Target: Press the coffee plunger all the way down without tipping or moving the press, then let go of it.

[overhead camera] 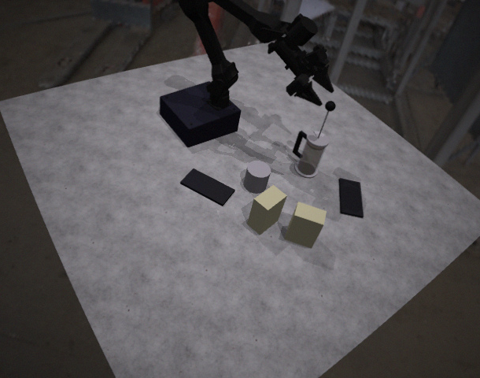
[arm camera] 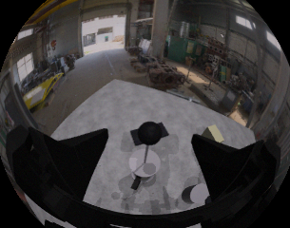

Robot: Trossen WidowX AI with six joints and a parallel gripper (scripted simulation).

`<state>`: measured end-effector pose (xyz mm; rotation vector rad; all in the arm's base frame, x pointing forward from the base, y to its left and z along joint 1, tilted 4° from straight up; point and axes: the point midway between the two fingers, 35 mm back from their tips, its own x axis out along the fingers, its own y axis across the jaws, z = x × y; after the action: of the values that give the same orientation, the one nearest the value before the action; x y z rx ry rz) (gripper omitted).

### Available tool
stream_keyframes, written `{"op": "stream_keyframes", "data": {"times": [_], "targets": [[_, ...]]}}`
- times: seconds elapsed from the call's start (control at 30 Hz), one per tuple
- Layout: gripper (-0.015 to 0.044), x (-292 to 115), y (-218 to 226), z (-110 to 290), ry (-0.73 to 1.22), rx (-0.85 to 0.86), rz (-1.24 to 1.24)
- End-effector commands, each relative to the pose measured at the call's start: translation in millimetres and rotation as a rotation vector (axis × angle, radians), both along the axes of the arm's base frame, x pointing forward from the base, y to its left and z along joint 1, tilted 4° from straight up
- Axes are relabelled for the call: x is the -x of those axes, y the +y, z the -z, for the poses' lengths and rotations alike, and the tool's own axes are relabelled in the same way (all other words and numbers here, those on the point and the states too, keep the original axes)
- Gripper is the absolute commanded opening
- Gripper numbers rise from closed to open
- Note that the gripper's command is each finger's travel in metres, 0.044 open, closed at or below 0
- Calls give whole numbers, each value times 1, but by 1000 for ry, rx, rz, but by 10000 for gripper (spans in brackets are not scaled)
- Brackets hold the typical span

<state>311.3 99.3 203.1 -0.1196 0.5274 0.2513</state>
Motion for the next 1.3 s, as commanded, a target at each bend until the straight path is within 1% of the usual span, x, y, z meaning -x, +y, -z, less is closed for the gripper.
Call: {"op": "stream_keyframes", "data": {"times": [0.0, 0.47, 0.87, 1.27], "targets": [[440, -6, 2, 6, 3, 4, -6], [440, -22, 6, 17, 2, 4, -5], [125, -22, 6, 17, 2, 4, -5], [122, -23, 6, 18, 2, 4, -5]]}}
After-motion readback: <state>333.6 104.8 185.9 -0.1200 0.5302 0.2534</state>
